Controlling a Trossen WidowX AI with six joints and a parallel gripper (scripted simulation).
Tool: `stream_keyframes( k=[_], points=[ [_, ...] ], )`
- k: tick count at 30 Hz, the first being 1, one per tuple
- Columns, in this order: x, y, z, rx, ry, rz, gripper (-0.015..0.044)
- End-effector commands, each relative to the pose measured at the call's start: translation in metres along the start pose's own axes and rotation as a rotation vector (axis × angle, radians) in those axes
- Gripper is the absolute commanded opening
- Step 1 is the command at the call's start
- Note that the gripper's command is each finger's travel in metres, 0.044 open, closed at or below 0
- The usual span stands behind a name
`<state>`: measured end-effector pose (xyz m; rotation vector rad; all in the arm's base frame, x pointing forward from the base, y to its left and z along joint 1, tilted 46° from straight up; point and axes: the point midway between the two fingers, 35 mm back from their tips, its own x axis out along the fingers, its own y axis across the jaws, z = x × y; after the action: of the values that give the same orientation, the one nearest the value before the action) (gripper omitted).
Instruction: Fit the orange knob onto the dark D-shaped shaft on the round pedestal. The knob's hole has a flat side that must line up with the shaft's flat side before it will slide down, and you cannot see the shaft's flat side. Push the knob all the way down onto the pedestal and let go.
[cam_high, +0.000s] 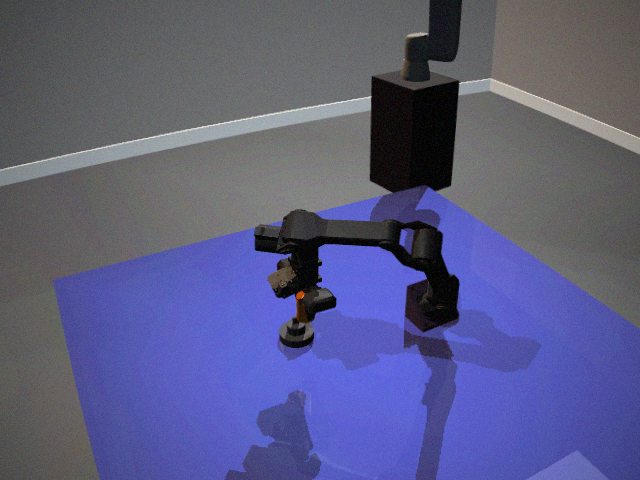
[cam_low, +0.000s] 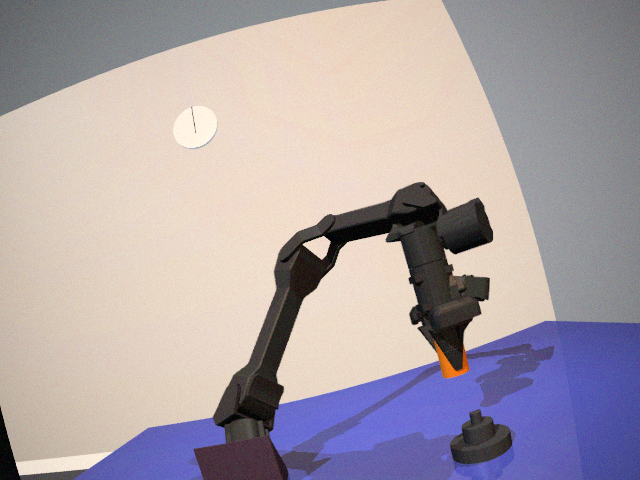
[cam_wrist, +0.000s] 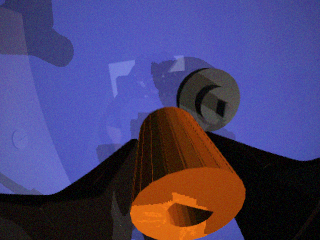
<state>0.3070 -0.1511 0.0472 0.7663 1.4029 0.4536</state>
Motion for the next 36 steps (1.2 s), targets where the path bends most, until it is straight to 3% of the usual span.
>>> stream_keyframes(
  k=[1,18,36],
  points=[
    [0.0,-0.015,0.002,-0.006,-0.005,-0.007,0.0],
    [0.019,-0.065,-0.002,-0.012,0.012,0.005,0.0],
    [0.044,-0.065,-0.002,-0.016,0.012,0.006,0.0]
  ],
)
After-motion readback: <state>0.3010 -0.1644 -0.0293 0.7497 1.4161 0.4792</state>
